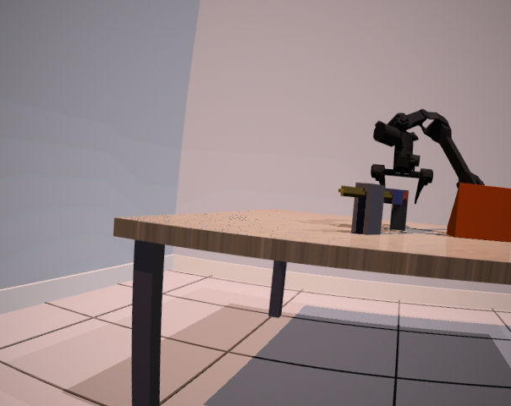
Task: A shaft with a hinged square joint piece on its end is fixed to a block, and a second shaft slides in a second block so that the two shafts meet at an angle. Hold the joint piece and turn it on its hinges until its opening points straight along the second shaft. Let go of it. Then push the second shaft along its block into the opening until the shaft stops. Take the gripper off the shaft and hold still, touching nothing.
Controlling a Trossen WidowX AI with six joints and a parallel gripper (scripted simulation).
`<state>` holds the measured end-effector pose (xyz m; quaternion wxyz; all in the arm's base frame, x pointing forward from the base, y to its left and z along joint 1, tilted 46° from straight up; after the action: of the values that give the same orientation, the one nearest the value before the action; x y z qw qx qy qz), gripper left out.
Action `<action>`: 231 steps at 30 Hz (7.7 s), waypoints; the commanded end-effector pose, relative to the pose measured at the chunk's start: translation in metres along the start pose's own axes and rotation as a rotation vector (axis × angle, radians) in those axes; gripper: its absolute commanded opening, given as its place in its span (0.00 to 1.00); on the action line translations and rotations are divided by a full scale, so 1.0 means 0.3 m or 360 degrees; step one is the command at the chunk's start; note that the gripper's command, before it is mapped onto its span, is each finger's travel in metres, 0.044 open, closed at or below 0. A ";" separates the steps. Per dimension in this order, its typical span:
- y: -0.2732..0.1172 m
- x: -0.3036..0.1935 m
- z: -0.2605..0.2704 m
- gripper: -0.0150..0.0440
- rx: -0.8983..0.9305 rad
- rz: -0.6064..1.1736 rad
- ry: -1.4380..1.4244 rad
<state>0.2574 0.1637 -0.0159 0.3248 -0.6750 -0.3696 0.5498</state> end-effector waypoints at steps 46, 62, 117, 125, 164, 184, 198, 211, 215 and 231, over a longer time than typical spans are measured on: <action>-0.443 0.119 0.047 1.00 -0.0258 0.0043 0.1995; -0.432 0.066 0.020 1.00 -0.0143 -0.0007 0.2381; -0.328 -0.224 -0.048 1.00 0.0731 0.0133 0.4922; -0.340 -0.272 -0.079 1.00 0.0705 0.0086 0.4860; -0.363 -0.994 -0.214 1.00 -0.0208 0.0070 0.4565; -0.254 -1.002 -0.219 1.00 -0.0626 0.0147 0.4962; -0.181 -1.018 -0.215 1.00 -0.0626 0.0151 0.4964; -0.177 -1.019 -0.215 0.51 -0.0626 0.0151 0.4964; -0.177 -1.019 -0.215 0.43 -0.0626 0.0151 0.4964; -0.177 -1.019 -0.215 0.37 -0.0626 0.0151 0.4964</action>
<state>0.2758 -0.0721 0.1929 -0.2642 0.5967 -0.2767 0.7055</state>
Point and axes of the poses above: the point midway between the two fingers, 35 mm back from their tips, its own y axis out along the fingers, its own z axis across the jaws, x = y × z, the point moved 1 cm from there along -y, back along the fingers, and after that the axes turned 11 degrees about y, right-handed, at the moved point
